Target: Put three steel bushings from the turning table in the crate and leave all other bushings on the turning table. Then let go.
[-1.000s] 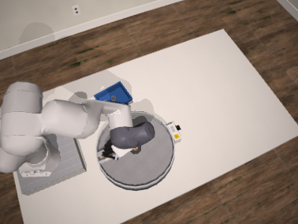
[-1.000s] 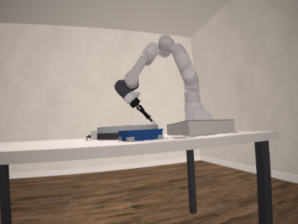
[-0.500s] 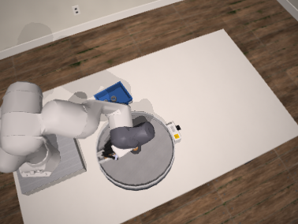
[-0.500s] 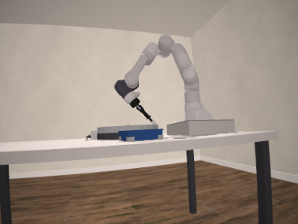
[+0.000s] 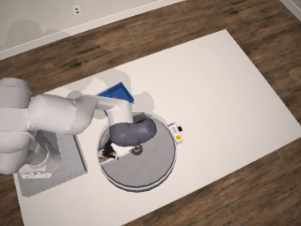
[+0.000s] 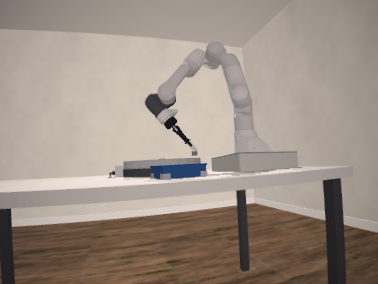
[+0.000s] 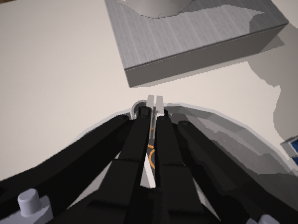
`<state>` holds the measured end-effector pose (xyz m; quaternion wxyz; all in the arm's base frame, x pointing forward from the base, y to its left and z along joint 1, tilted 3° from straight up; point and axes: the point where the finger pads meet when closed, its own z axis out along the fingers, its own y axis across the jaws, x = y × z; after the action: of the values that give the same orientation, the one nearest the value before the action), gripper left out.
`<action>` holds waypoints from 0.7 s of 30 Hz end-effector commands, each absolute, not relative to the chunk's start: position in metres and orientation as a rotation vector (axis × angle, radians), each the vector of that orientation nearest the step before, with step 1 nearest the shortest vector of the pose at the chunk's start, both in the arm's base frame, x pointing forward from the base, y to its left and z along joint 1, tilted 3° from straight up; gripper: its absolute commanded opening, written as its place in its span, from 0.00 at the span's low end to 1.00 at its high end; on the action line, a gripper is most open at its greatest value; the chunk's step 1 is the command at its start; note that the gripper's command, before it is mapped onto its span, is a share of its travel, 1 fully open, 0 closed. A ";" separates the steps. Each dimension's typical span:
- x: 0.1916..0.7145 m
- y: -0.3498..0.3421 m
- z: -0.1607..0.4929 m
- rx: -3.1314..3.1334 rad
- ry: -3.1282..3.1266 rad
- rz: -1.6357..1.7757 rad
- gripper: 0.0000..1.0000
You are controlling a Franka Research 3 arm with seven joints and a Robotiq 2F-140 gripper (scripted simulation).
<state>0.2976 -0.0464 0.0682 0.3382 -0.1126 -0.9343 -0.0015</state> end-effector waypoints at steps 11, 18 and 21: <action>0.294 -0.044 0.088 -0.283 -2.418 -0.013 0.00; 0.294 -0.044 0.088 -0.283 -2.418 -0.013 0.00; 0.294 -0.044 0.088 -0.283 -2.418 -0.013 0.00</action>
<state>0.2929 -0.0454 0.0870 0.3462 -0.1111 -0.9316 -0.0027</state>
